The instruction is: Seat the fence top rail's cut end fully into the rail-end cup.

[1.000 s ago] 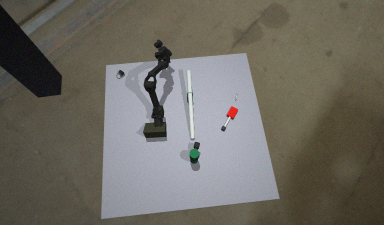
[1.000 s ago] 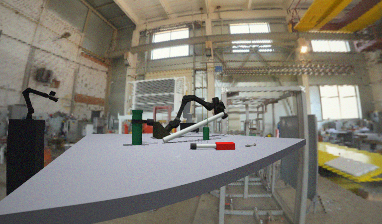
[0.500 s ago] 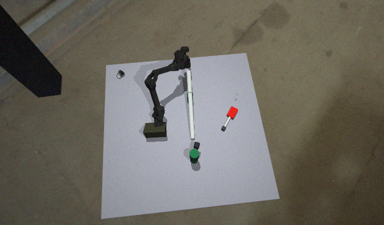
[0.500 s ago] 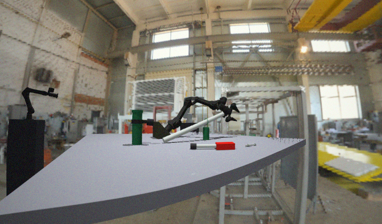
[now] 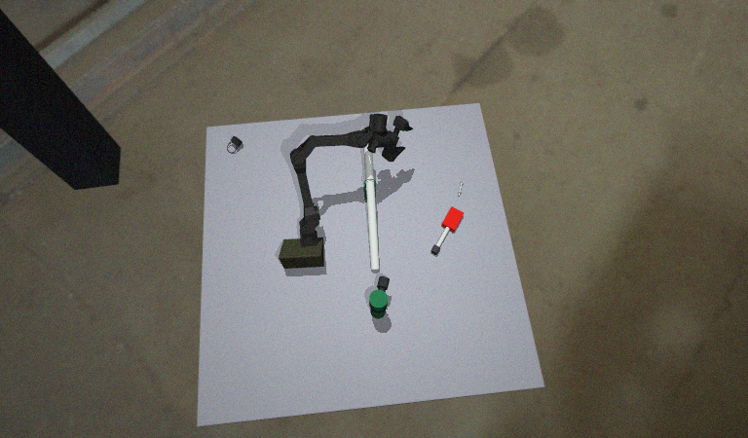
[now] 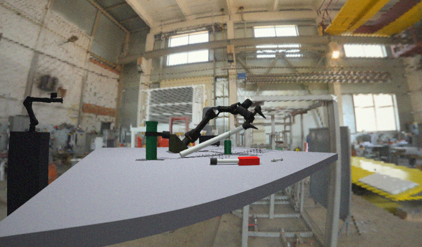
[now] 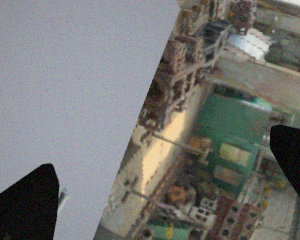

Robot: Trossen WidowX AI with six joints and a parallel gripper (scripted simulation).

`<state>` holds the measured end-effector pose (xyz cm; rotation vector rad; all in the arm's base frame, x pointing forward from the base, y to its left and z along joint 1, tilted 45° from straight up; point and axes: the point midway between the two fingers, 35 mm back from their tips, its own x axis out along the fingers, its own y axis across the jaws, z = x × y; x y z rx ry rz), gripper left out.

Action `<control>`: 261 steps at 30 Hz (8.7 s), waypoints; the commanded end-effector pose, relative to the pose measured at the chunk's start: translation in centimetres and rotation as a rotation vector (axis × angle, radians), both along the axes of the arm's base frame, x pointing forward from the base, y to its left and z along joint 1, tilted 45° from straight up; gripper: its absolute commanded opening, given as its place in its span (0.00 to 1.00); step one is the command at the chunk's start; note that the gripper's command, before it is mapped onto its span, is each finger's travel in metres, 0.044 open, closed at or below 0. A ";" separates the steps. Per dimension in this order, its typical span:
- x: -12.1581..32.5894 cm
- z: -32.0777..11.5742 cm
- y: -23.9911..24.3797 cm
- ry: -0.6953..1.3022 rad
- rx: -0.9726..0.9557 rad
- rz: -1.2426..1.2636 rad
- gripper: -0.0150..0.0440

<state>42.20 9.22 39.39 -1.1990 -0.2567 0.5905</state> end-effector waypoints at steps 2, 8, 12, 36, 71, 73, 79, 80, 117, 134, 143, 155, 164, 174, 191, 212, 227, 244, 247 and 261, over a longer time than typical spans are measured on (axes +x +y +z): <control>1.3 -6.1 -6.9 0.261 0.072 -0.149 1.00; 0.1 -12.4 -14.9 0.554 0.228 -0.340 1.00; -2.5 -16.9 -19.8 0.789 0.404 -0.477 1.00; -19.6 -26.2 -30.0 1.539 1.555 -0.917 1.00; -19.4 -38.5 -39.4 1.007 0.303 -0.361 1.00; -19.4 -38.5 -39.4 1.007 0.303 -0.361 1.00; -19.2 -39.6 -38.5 1.007 0.303 -0.361 1.00; -19.1 -40.1 -38.0 1.007 0.303 -0.361 1.00; -16.3 -45.3 -34.3 1.005 0.303 -0.361 1.00; -15.0 -47.0 -33.1 1.003 0.305 -0.359 1.00; -15.0 -47.0 -33.1 1.003 0.305 -0.359 0.73; -15.1 -47.0 -33.1 0.994 0.299 -0.349 0.27; -15.8 -46.9 -32.9 0.950 0.273 -0.296 0.25; -16.3 -46.8 -32.7 0.917 0.253 -0.256 0.25; -17.4 -46.8 -32.5 0.843 0.210 -0.170 0.25; -17.8 -46.8 -32.5 0.815 0.193 -0.138 0.25; -17.8 -46.8 -32.5 0.814 0.191 -0.139 0.25; -17.8 -44.1 -32.5 0.813 0.192 -0.136 1.00; -17.8 -42.5 -32.5 0.813 0.192 -0.134 1.00; -18.0 -36.1 -32.3 1.120 0.659 -0.404 1.00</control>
